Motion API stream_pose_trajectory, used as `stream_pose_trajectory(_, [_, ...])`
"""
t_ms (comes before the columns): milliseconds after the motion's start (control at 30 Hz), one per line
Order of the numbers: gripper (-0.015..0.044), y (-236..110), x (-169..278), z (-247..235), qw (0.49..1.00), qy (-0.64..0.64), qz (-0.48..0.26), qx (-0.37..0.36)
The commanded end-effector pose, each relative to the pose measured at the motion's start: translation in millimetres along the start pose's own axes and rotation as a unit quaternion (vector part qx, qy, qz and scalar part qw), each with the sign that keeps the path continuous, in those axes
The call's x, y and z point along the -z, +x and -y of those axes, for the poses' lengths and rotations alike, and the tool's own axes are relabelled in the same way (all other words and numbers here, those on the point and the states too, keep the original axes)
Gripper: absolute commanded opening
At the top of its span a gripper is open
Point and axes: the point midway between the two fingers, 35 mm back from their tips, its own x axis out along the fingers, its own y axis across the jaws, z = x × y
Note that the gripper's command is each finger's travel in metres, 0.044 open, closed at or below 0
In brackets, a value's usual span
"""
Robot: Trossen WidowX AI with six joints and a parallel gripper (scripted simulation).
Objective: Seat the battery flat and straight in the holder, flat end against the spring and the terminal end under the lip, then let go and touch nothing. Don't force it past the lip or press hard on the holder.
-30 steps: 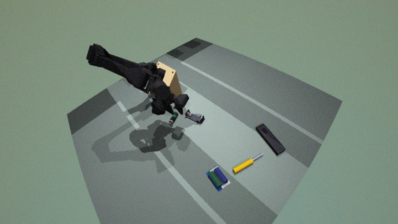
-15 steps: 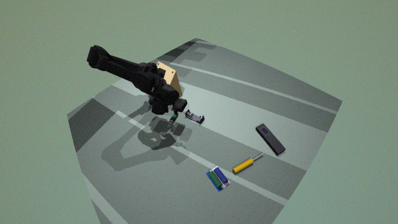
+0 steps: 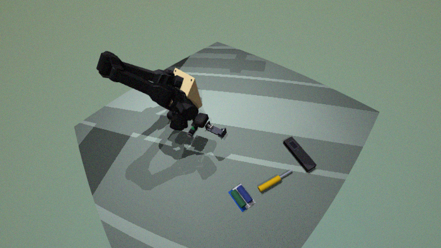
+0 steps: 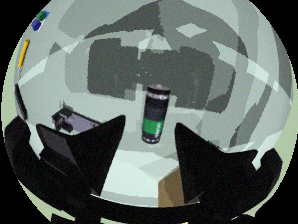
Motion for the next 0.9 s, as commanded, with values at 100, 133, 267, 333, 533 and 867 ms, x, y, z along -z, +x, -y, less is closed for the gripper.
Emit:
stream_pose_trajectory(100, [0.0243,14,2,2,1.0,-0.003,-0.001,0.005])
stream_pose_trajectory(133, [0.0243,15,2,2,1.0,-0.004,-0.001,0.005])
stream_pose_trajectory(267, [0.0243,21,2,3,1.0,-0.005,-0.001,0.005])
stream_pose_trajectory(333, [0.0243,24,2,3,1.0,-0.005,-0.001,0.005])
stream_pose_trajectory(533, [0.0217,30,2,4,1.0,-0.006,-0.001,0.006])
stream_pose_trajectory(867, [0.0081,30,2,4,1.0,-0.006,-0.001,0.006])
